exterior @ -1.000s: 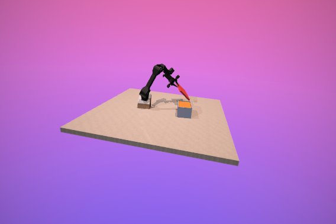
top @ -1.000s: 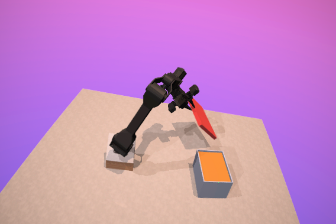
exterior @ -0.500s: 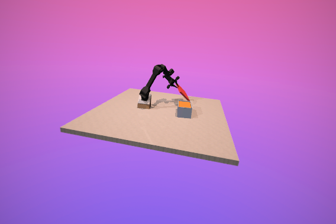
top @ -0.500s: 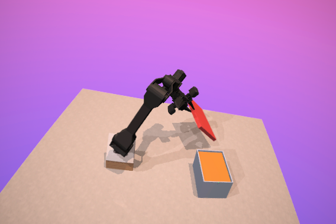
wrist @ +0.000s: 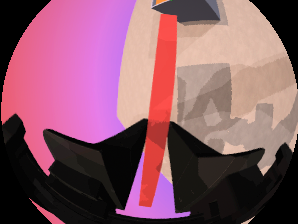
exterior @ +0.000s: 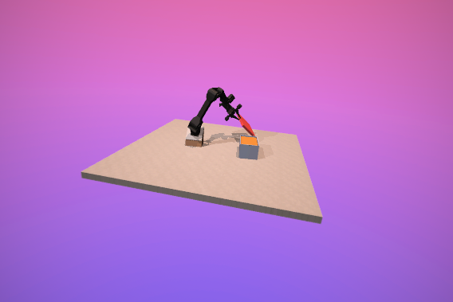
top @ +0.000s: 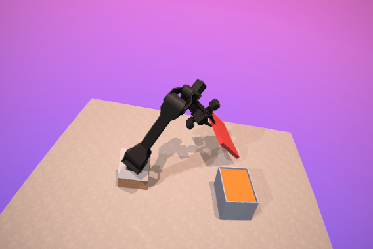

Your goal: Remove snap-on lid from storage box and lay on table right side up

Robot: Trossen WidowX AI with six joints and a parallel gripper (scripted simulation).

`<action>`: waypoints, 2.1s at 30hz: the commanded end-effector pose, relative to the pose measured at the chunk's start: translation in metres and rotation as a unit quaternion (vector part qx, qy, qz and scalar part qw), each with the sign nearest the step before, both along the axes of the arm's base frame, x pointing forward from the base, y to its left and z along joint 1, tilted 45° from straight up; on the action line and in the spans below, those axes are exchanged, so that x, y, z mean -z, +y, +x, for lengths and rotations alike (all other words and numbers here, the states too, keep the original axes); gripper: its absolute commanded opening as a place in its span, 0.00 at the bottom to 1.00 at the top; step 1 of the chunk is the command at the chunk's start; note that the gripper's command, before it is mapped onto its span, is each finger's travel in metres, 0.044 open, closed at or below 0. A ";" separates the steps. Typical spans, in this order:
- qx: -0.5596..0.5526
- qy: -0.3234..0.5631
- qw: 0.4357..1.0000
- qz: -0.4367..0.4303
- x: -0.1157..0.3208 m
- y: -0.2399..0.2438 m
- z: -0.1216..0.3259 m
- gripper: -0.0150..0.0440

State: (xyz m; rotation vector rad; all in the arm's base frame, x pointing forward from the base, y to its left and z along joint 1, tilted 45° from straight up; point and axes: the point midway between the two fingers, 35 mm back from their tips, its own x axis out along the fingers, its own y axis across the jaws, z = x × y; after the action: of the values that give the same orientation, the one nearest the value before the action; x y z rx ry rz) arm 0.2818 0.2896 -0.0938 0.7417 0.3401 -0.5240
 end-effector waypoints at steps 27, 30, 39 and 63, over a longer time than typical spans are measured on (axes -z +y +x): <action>-0.002 -0.004 1.000 0.000 0.016 -0.016 0.003 0.25; -0.002 -0.004 1.000 -0.001 0.018 -0.017 0.004 0.25; -0.002 -0.004 1.000 -0.001 0.023 -0.022 0.004 0.25; -0.002 -0.005 1.000 -0.001 0.037 -0.036 0.006 0.25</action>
State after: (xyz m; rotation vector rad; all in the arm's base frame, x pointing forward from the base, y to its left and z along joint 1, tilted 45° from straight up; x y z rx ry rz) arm 0.2873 0.2594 -0.1267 0.7479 0.3322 -0.5107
